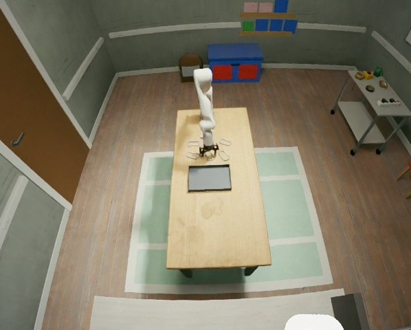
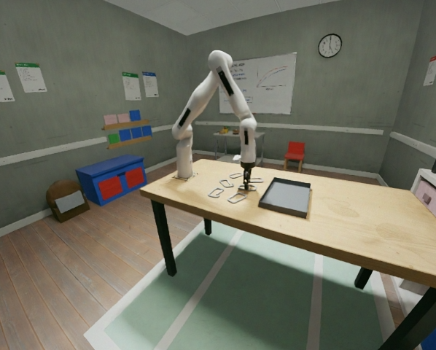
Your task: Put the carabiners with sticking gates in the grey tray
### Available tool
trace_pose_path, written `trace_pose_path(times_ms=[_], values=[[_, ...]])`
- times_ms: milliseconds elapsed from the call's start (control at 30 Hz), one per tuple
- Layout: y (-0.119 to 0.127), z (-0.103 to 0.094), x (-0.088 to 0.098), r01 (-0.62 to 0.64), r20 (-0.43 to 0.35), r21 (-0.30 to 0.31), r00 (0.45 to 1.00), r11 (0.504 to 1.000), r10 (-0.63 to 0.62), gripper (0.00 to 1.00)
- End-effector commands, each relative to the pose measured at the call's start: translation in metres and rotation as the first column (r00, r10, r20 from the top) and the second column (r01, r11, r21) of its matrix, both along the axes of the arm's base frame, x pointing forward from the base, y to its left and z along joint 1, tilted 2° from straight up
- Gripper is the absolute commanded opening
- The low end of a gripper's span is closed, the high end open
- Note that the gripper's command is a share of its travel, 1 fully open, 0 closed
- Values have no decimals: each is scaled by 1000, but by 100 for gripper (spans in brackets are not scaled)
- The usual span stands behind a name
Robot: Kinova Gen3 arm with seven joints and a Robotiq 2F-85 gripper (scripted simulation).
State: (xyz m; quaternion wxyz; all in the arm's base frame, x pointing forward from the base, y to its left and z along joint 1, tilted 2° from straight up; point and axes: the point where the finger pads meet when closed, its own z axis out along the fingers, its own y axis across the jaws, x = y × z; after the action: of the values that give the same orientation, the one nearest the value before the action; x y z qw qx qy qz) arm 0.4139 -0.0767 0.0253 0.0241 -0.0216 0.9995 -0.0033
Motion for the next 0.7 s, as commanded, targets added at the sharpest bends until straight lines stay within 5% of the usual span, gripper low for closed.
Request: trace_pose_path(times_ms=[0, 633, 667], values=[[0, 0, 0, 0, 0, 0, 1000, 1000, 0, 100], [0, -6, 0, 0, 1, 0, 1000, 1000, 0, 100], [0, -6, 0, 0, 1, 0, 1000, 1000, 0, 75]])
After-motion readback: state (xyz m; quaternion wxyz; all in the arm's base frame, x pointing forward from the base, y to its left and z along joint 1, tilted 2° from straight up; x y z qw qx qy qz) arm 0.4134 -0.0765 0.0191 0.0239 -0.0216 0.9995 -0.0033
